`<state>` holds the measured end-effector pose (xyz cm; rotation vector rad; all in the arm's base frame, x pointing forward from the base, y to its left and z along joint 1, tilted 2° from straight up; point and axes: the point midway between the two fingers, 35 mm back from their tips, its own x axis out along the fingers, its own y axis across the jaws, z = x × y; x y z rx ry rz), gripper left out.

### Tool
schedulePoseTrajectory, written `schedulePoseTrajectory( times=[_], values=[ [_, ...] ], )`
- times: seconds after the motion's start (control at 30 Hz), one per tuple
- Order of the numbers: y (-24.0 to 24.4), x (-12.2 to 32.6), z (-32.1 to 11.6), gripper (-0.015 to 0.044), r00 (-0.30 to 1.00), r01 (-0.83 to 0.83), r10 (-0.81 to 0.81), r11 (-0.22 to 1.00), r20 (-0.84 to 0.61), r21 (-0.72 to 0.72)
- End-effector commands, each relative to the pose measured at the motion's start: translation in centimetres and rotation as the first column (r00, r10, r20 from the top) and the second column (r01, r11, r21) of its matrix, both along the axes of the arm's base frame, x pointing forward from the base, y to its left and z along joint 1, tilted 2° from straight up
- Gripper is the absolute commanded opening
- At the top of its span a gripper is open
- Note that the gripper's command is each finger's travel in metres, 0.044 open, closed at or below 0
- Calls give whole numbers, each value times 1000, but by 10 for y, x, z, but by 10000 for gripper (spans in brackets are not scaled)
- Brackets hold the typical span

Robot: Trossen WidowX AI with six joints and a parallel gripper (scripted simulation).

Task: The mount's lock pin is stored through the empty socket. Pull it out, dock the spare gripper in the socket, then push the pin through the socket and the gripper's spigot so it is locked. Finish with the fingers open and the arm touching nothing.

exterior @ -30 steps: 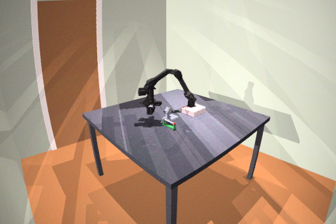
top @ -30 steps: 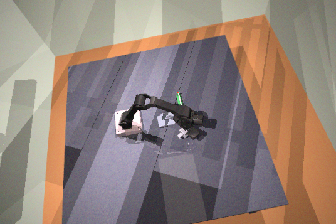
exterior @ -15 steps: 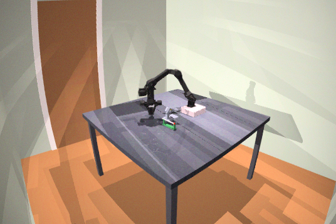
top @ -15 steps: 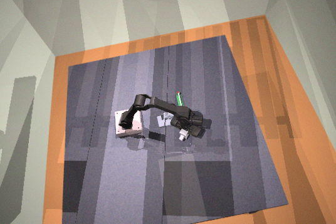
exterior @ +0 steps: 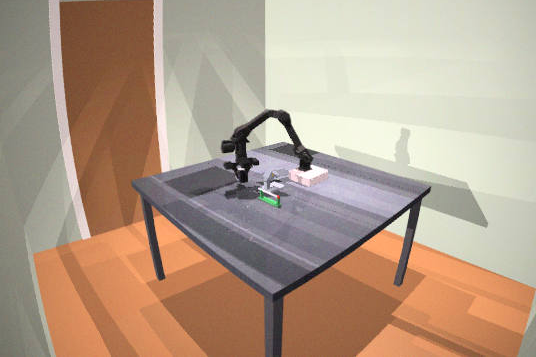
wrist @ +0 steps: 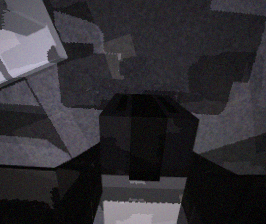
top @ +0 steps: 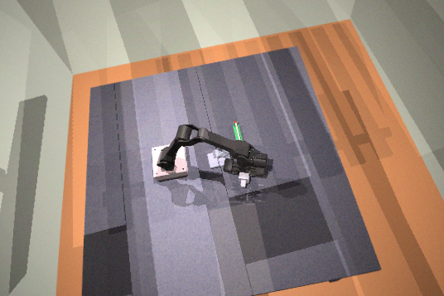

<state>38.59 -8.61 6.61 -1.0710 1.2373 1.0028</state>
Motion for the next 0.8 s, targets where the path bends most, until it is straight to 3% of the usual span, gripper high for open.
schedulePoseTrajectory(
  times=[0.0,0.77],
  values=[
    [-1,-1,1,0,996,-91,91,996,3,-9],
    [-3,-8,2,0,798,-602,603,797,-11,-51]
  ],
)
